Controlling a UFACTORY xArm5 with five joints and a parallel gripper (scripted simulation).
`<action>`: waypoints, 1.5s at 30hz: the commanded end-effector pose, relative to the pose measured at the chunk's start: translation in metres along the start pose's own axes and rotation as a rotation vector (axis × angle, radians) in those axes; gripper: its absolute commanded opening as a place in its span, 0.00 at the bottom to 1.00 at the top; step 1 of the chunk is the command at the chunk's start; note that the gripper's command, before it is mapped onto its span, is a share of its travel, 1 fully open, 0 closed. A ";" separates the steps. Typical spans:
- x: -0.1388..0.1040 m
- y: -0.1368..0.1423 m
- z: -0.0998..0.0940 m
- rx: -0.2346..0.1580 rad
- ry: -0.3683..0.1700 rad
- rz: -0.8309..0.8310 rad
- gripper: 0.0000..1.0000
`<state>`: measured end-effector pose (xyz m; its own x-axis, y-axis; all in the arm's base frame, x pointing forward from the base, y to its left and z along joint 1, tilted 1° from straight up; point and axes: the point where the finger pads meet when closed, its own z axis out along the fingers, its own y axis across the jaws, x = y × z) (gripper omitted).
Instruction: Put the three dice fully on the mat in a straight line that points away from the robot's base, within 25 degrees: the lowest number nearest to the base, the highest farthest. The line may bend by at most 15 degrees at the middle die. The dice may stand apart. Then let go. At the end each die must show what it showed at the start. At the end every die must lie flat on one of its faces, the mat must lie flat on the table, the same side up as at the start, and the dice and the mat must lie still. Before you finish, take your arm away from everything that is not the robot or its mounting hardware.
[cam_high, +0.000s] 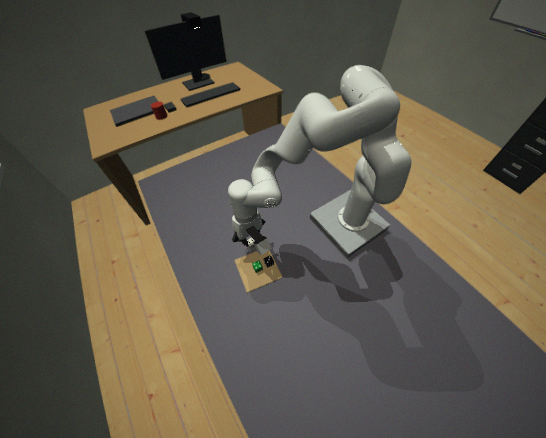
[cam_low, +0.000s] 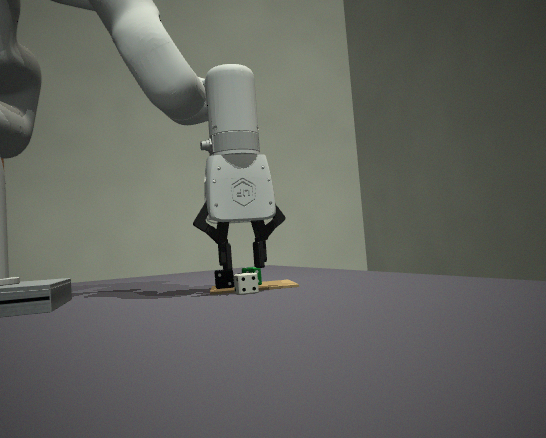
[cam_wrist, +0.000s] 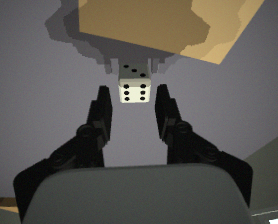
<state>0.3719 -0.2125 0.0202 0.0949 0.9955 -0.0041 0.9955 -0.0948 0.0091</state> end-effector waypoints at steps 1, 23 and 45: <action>-0.001 0.001 -0.001 -0.003 -0.001 0.000 0.47; -0.001 0.001 -0.001 -0.003 -0.001 0.000 0.47; 0.000 0.001 0.008 -0.003 -0.001 0.000 0.47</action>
<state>0.3721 -0.2124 0.0166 0.0949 0.9955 -0.0044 0.9954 -0.0948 0.0096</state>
